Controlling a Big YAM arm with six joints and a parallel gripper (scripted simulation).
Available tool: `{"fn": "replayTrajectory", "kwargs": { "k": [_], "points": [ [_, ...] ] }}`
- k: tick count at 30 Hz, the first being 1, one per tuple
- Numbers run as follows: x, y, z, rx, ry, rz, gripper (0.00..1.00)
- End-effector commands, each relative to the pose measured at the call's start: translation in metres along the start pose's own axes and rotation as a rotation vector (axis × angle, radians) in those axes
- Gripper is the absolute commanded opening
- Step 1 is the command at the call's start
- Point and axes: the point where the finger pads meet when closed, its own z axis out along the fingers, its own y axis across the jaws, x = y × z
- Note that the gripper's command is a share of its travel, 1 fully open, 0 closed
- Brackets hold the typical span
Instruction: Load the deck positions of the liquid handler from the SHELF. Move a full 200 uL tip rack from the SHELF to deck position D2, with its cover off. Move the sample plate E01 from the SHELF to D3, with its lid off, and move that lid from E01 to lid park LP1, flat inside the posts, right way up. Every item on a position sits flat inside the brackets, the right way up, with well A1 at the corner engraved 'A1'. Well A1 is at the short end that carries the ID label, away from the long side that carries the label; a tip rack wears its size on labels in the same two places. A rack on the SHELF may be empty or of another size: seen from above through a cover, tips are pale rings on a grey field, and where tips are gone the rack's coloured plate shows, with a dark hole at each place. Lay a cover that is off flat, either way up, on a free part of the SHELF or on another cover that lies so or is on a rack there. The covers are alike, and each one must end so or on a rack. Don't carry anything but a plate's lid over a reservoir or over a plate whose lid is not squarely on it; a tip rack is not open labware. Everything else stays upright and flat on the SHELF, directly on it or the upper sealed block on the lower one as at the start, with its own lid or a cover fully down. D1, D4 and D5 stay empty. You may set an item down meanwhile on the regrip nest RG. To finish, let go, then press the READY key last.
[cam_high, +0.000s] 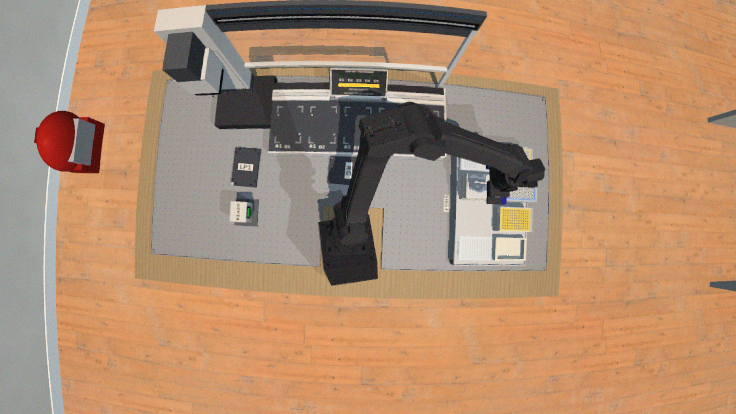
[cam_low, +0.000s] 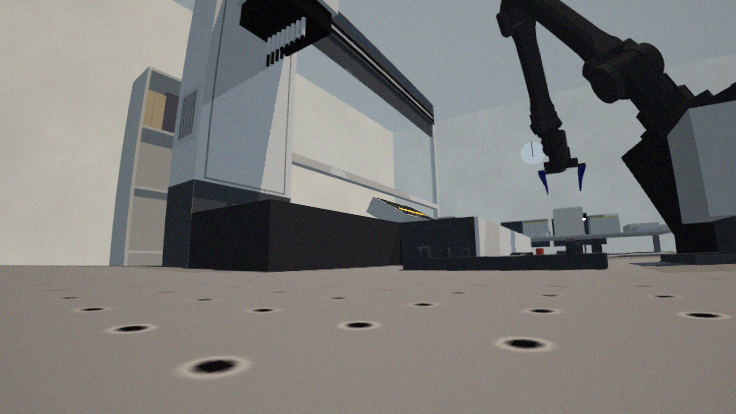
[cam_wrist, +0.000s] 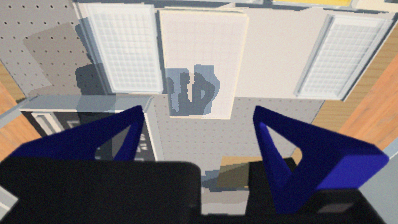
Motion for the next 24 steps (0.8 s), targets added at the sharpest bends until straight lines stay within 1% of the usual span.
{"fn": "replayTrajectory", "kwargs": {
  "k": [1, 3, 4, 24],
  "points": [
    [-0.03, 0.003, -0.038, -0.018, -0.09, 0.028, 1.0],
    [-0.03, 0.003, -0.038, -0.018, -0.09, 0.028, 1.0],
    [-0.019, 0.002, -0.021, -0.011, -0.055, 0.016, 1.0],
    [-0.019, 0.002, -0.021, -0.011, -0.055, 0.016, 1.0]
  ]
}}
